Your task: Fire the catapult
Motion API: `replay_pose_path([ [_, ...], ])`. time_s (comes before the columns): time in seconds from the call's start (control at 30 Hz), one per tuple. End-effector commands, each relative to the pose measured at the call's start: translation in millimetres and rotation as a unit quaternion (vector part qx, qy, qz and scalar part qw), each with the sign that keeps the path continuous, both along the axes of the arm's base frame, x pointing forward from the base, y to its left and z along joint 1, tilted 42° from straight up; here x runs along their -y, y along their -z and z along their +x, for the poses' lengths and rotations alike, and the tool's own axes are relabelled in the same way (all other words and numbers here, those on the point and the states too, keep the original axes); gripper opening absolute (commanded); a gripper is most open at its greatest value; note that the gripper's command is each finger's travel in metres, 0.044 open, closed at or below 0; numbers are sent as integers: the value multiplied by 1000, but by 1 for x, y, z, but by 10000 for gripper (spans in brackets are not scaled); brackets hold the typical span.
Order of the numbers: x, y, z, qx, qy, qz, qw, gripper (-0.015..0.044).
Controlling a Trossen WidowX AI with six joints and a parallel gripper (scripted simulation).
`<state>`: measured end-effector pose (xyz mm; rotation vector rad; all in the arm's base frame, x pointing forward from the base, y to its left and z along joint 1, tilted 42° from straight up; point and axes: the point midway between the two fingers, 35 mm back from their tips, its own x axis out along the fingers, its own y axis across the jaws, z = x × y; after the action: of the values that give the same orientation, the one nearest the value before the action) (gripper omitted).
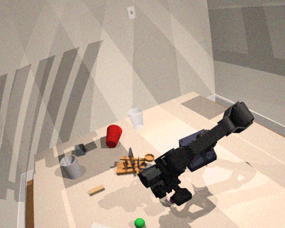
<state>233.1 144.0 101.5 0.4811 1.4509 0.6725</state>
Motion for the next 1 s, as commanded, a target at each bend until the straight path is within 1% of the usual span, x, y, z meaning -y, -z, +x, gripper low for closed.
replay_pose_path([
  [0.0, -3, 6, -1, -3, 1, -2, 1000, 300],
  [0.33, -13, 15, -2, -3, 2, -1, 1000, 300],
  [0.5, -13, 15, -2, -3, 2, -1, 1000, 169],
  [0.8, -13, 15, -2, -3, 2, -1, 1000, 109],
  [0.87, -12, 15, -1, 0, 2, -1, 1000, 56],
  [0.93, -7, 11, 6, 22, 5, -6, 1000, 4],
  [0.97, -4, 8, 11, 38, 7, -10, 999, 0],
])
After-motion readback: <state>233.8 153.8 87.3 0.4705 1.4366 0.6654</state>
